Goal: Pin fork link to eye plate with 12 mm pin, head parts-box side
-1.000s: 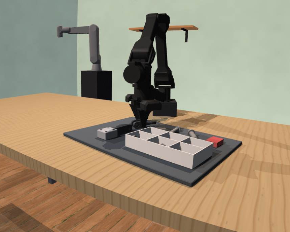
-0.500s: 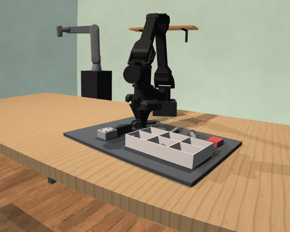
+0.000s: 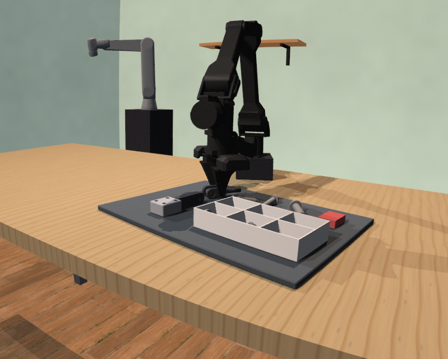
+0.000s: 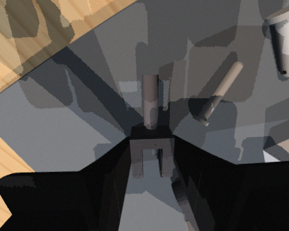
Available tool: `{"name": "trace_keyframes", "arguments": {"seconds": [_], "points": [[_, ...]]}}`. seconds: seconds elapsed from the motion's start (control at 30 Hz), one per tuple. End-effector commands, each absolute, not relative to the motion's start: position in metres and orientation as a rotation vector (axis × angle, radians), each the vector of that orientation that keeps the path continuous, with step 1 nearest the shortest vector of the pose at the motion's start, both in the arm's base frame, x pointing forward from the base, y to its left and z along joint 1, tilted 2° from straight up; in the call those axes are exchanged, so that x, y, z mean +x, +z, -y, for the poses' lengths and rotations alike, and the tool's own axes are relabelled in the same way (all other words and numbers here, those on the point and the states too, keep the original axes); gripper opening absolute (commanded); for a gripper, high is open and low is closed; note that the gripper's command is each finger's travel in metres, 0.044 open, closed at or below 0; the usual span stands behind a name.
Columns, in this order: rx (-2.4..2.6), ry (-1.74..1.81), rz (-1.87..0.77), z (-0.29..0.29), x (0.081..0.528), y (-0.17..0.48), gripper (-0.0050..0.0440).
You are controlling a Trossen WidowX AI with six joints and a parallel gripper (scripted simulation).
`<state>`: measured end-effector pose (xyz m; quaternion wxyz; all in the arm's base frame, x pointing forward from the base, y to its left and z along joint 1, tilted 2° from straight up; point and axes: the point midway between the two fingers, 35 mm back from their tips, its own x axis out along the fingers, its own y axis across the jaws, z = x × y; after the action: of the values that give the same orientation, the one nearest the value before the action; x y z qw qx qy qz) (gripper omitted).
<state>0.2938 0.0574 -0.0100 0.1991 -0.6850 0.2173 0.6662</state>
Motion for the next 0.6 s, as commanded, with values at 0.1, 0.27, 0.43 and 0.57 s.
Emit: {"name": "trace_keyframes", "arguments": {"seconds": [0.1, 0.27, 0.43, 0.57], "points": [[-1.915, 1.867, -0.602, -0.0589, 0.2938, -0.0109, 0.0126], [-1.947, 1.897, -0.563, -0.0581, 0.2938, -0.0104, 0.0126], [-2.014, 1.966, -0.468, -0.0583, 0.2938, -0.0105, 0.0126], [-2.049, 2.003, -0.413, -0.0586, 0.2938, -0.0107, 0.0126]]}}
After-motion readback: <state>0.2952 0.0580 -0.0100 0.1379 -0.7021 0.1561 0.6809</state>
